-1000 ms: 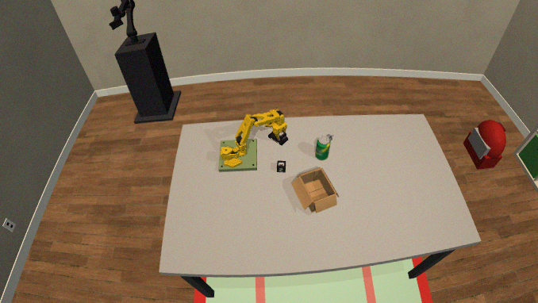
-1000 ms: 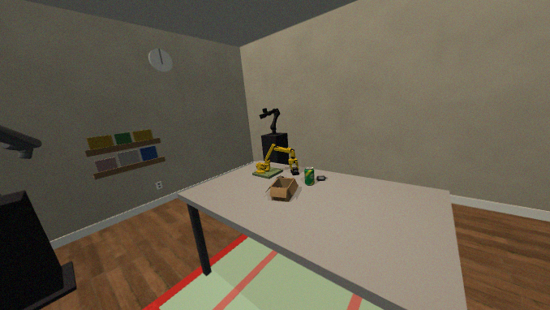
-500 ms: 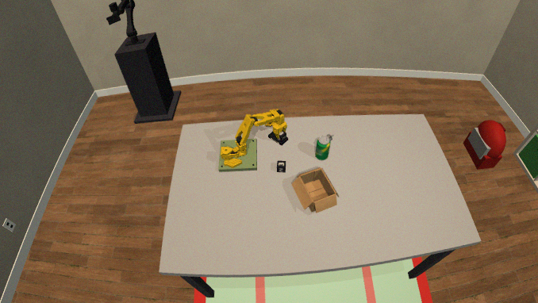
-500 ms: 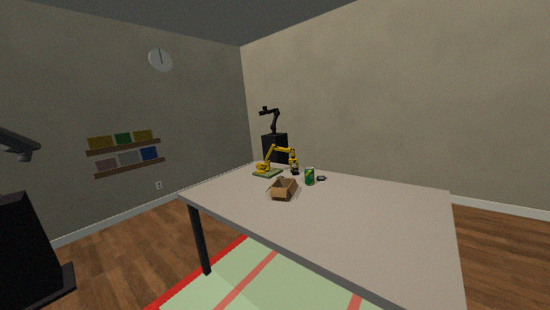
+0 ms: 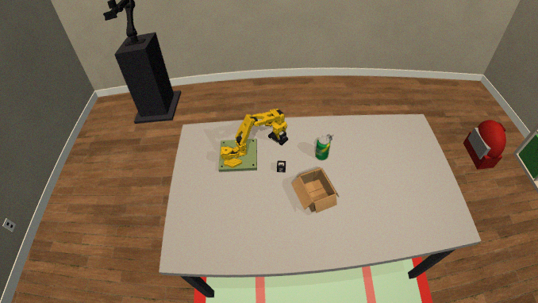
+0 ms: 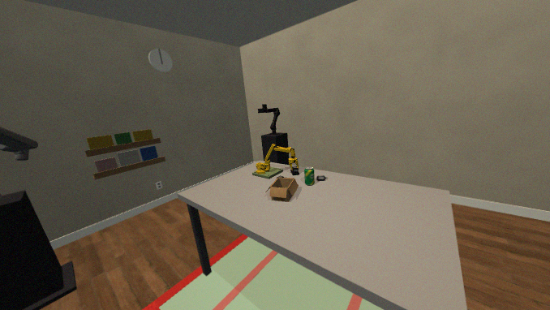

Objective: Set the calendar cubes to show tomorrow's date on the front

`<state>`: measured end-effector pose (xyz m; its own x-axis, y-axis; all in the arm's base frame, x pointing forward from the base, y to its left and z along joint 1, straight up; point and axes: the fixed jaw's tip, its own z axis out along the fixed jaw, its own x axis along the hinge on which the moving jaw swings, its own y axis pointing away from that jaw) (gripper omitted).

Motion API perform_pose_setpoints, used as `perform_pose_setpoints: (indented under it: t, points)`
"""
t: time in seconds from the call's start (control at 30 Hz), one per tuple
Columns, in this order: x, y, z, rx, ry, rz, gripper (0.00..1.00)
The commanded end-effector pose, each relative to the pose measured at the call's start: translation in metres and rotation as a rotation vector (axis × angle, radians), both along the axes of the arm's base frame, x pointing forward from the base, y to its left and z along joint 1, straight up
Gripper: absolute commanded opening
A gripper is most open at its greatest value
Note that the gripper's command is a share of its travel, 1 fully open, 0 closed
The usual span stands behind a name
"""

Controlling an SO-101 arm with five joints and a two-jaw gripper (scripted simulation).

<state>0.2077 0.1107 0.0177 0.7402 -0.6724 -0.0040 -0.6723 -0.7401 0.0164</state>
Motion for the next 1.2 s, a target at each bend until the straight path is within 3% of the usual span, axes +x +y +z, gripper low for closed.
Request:
perform_pose_setpoints:
  t: [0.0,0.9,1.17]
  points:
    - [-0.001,0.002,0.0,-0.002,0.007,0.01,0.0]
    - [-0.001,0.002,0.004,-0.002,0.007,0.01,0.0]
    - [-0.001,0.003,0.015,-0.001,0.005,0.01,0.0]
